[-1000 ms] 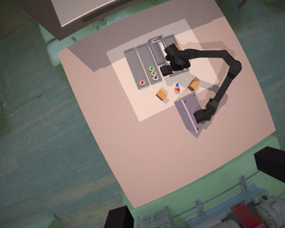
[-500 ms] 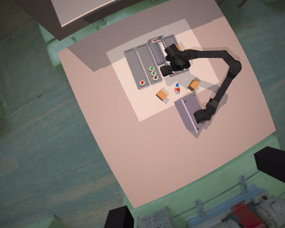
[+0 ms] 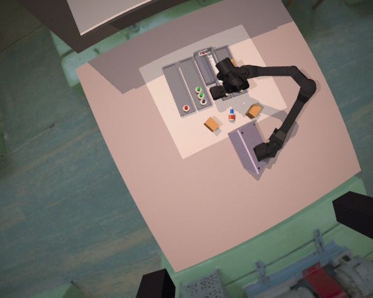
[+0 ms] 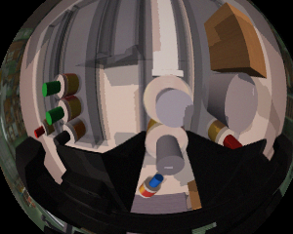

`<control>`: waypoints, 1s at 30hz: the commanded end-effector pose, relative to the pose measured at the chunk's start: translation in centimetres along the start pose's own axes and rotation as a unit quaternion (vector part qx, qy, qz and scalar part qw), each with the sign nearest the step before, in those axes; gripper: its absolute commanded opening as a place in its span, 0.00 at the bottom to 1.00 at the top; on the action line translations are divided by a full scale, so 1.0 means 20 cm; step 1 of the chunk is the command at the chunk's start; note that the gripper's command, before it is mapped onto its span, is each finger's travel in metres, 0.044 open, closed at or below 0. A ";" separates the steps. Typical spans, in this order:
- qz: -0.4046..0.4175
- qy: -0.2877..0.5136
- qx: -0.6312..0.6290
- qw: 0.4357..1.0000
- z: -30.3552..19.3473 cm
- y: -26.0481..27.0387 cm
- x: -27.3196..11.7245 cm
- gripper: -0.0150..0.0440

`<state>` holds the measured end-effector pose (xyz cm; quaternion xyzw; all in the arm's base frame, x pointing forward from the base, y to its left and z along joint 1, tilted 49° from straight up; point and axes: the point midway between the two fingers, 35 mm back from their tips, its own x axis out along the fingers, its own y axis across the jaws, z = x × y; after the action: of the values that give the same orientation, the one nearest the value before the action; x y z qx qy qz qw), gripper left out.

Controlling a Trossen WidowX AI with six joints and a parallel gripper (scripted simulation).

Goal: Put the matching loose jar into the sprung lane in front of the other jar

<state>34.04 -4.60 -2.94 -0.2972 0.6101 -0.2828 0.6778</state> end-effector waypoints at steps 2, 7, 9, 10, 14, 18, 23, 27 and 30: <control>-0.004 -0.004 0.004 1.000 0.01 -0.01 0.00 0.25; -0.004 -0.004 0.004 1.000 0.00 -0.01 0.00 0.25; -0.004 -0.004 0.004 1.000 0.00 -0.01 0.00 0.25; -0.004 -0.004 0.004 1.000 0.00 -0.01 0.00 0.25; -0.004 -0.004 0.004 1.000 0.00 -0.01 0.00 0.25; -0.004 -0.004 0.004 1.000 -0.01 -0.01 0.00 0.25; -0.004 -0.004 0.004 1.000 -0.01 -0.01 0.00 0.25; -0.004 -0.004 0.004 1.000 -0.01 -0.01 0.00 0.25; -0.004 -0.004 0.004 1.000 -0.02 -0.01 0.00 0.25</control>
<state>33.58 -4.65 -2.98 -0.2978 0.6101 -0.2822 0.6778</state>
